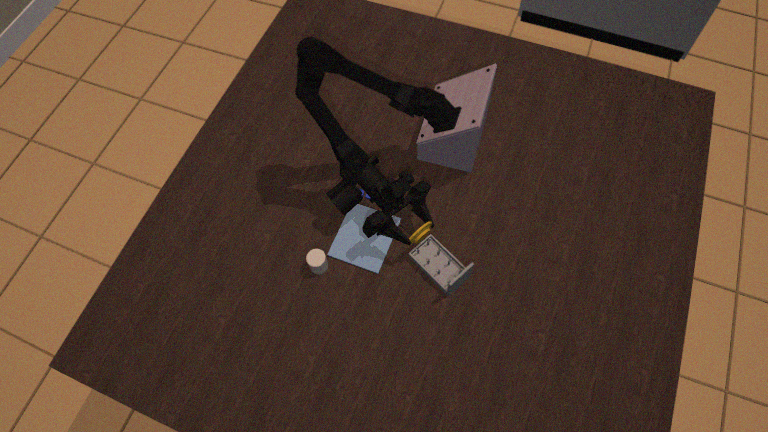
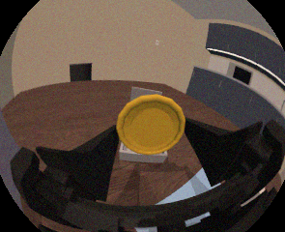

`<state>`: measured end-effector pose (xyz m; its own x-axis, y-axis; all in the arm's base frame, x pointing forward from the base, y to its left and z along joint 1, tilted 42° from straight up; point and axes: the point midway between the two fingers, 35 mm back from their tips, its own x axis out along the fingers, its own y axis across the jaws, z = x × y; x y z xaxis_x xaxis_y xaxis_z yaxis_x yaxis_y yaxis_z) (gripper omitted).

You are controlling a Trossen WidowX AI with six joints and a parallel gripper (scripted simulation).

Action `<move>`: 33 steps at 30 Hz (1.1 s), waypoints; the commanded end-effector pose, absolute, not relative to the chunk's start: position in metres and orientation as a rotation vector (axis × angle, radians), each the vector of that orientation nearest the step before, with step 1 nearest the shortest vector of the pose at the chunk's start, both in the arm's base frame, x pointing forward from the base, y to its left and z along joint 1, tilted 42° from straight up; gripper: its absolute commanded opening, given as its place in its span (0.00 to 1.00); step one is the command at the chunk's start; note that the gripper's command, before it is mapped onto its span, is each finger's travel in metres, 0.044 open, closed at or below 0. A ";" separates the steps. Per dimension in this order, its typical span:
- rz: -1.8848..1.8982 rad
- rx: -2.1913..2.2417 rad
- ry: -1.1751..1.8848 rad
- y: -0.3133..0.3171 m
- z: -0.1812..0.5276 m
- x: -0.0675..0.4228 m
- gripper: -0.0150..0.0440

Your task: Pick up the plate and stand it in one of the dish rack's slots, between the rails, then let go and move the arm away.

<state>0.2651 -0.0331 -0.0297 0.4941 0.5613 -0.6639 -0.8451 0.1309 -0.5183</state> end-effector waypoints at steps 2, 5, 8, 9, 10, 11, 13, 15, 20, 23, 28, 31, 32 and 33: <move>1.061 -0.984 0.354 -0.026 -0.037 0.268 0.25; 1.060 -0.985 0.353 -0.025 -0.037 0.269 0.25; 1.057 -0.995 0.344 -0.021 -0.041 0.275 0.25; 1.056 -0.996 0.342 -0.020 -0.042 0.276 0.25; 1.056 -0.997 0.341 -0.019 -0.042 0.277 0.25; 1.056 -0.997 0.341 -0.019 -0.042 0.277 0.25; 1.056 -0.997 0.341 -0.019 -0.042 0.277 0.25; 1.056 -0.998 0.340 -0.019 -0.043 0.277 0.25; 1.053 -1.007 0.332 -0.012 -0.049 0.283 0.25; 1.053 -1.007 0.332 -0.012 -0.049 0.283 0.25; 1.050 -1.016 0.323 -0.010 -0.050 0.285 0.25; 1.048 -1.019 0.321 -0.014 -0.055 0.285 0.25; 1.047 -1.022 0.318 -0.019 -0.061 0.285 0.25; 1.045 -1.025 0.317 -0.022 -0.065 0.285 0.25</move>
